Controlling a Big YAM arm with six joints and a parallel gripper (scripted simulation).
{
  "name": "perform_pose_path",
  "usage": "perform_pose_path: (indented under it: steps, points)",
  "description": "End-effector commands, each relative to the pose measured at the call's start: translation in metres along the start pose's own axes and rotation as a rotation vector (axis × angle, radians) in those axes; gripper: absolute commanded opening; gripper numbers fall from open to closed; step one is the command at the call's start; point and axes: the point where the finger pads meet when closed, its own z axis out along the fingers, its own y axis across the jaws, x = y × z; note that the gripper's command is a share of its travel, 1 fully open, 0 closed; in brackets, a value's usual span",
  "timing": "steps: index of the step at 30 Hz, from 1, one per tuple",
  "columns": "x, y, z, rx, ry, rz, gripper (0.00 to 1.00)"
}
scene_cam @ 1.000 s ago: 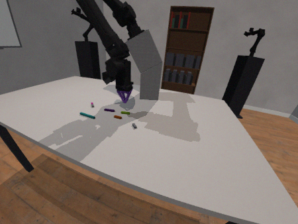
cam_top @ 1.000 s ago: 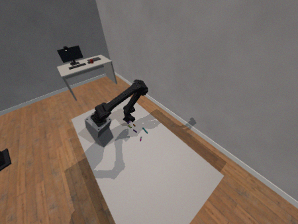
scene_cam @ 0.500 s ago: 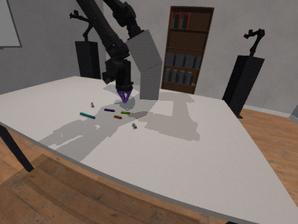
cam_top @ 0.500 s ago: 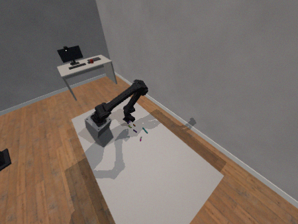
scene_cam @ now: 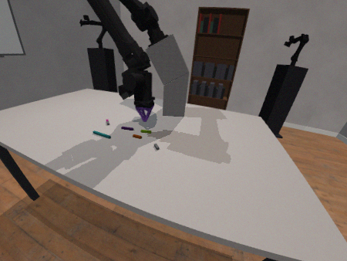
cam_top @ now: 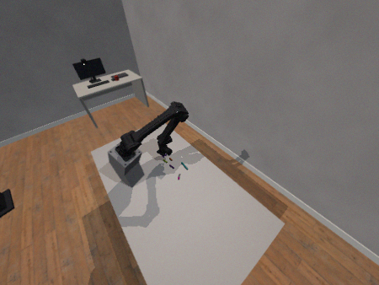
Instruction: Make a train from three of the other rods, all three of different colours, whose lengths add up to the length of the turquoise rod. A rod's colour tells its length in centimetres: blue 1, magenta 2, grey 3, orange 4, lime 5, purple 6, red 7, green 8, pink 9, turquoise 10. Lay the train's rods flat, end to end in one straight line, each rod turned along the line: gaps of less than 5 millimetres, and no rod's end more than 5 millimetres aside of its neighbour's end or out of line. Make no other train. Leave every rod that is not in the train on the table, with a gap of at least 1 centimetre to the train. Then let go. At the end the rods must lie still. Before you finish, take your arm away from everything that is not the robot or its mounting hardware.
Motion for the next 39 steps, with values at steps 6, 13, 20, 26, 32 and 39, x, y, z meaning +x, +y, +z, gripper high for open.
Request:
perform_pose_path:
  steps: [6, 13, 20, 26, 32, 39]
  points:
    - [-0.002, -0.007, 0.014, 0.009, -0.001, 0.005, 0.23]
    - [-0.002, -0.007, 0.025, 0.009, -0.001, 0.005, 0.23]
    - [-0.002, -0.007, 0.033, 0.009, -0.001, 0.005, 0.23]
    - [-0.002, -0.007, 0.042, 0.010, -0.001, 0.005, 0.23]
    - [-0.002, -0.009, 0.047, 0.013, -0.001, 0.004, 0.23]
    - [-0.001, -0.013, 0.049, 0.018, 0.001, 0.001, 0.23]
